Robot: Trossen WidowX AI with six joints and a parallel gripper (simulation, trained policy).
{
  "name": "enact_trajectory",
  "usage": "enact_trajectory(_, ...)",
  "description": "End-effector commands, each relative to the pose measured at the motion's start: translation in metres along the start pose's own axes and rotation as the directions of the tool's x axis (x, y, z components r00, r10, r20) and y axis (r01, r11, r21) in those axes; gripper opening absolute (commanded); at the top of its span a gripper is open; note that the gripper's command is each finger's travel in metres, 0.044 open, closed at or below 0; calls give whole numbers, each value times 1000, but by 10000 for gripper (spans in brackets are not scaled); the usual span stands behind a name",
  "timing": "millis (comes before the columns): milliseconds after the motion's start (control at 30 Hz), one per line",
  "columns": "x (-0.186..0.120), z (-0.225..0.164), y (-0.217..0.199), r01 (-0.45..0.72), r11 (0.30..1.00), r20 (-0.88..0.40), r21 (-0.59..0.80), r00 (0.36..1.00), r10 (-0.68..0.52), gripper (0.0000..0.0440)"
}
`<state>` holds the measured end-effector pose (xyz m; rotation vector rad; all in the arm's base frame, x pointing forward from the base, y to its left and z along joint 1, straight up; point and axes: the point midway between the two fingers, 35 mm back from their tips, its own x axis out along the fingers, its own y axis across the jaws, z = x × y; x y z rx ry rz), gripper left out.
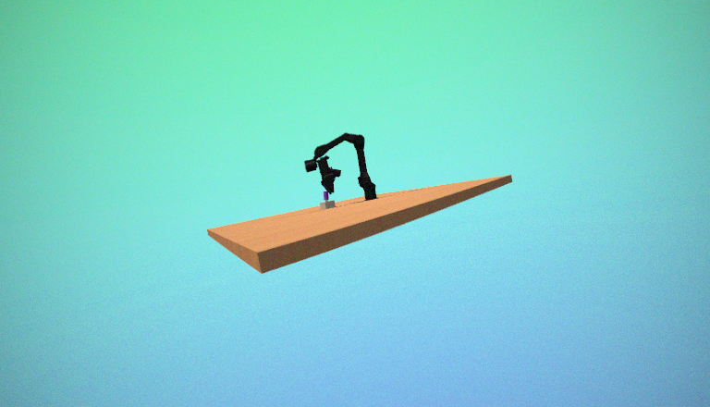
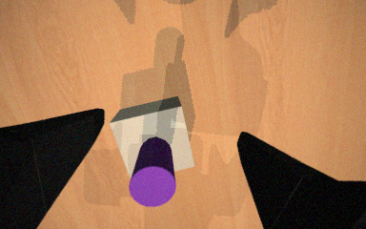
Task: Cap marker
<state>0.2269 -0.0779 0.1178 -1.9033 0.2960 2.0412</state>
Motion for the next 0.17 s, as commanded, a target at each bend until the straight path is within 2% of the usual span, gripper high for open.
enact_trajectory(0,-15,-5,-1,8,1000,-48,-6,999,-8,440)
enact_trajectory(133,-26,-7,-2,12,1000,-85,-5,996,-13,440)
